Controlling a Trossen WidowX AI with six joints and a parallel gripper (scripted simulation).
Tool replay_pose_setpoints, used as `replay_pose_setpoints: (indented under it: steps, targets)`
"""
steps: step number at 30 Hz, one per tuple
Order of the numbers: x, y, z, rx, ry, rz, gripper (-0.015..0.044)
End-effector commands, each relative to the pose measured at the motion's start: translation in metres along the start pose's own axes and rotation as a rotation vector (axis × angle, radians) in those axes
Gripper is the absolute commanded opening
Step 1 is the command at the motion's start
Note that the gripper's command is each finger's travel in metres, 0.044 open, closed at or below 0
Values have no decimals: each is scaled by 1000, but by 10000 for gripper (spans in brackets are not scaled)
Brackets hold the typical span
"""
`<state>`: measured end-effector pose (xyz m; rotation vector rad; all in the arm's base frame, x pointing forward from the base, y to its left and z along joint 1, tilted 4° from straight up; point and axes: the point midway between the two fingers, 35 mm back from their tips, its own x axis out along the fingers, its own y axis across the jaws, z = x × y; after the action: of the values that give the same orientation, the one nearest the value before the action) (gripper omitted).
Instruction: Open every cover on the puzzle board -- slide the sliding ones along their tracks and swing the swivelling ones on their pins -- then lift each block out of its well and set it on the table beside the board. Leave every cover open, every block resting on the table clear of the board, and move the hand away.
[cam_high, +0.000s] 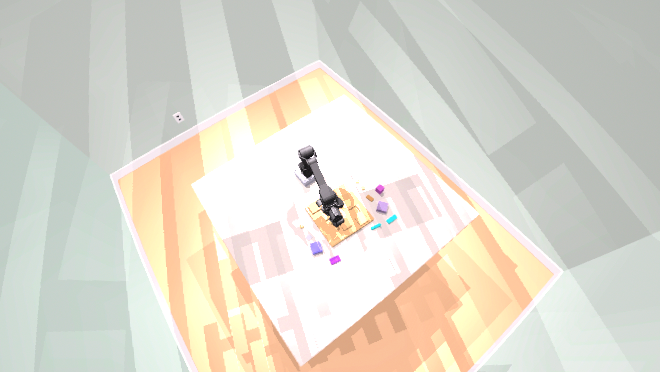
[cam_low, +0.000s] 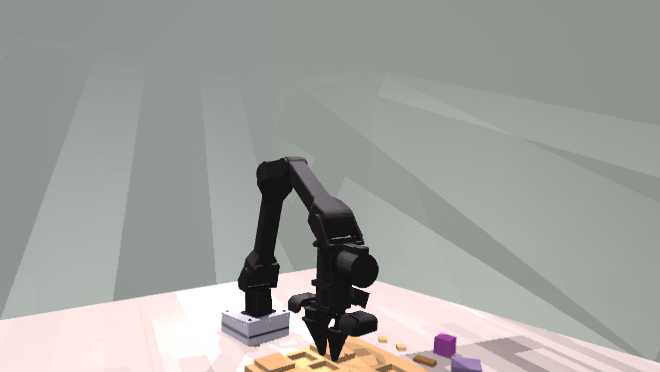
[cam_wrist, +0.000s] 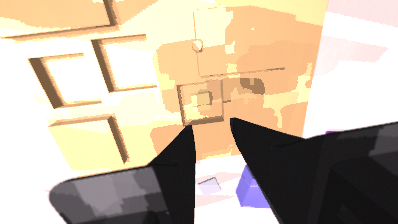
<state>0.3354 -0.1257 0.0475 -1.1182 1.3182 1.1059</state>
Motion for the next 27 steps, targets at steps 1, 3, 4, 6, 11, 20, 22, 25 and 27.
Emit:
replay_pose_setpoints:
  steps: [1,3,4,6,11,20,22,25,27]
  targets:
    - [11,2,0,5,-1,10,144]
    - [17,2,0,5,-1,10,144]
    - [20,2,1,5,-1,10,144]
    - [26,3,1,5,-1,10,144]
    - [32,3,0,5,-1,10,144]
    - [32,3,0,5,-1,10,144]
    - [32,3,0,5,-1,10,144]
    - [32,3,0,5,-1,10,144]
    - [32,3,0,5,-1,10,144]
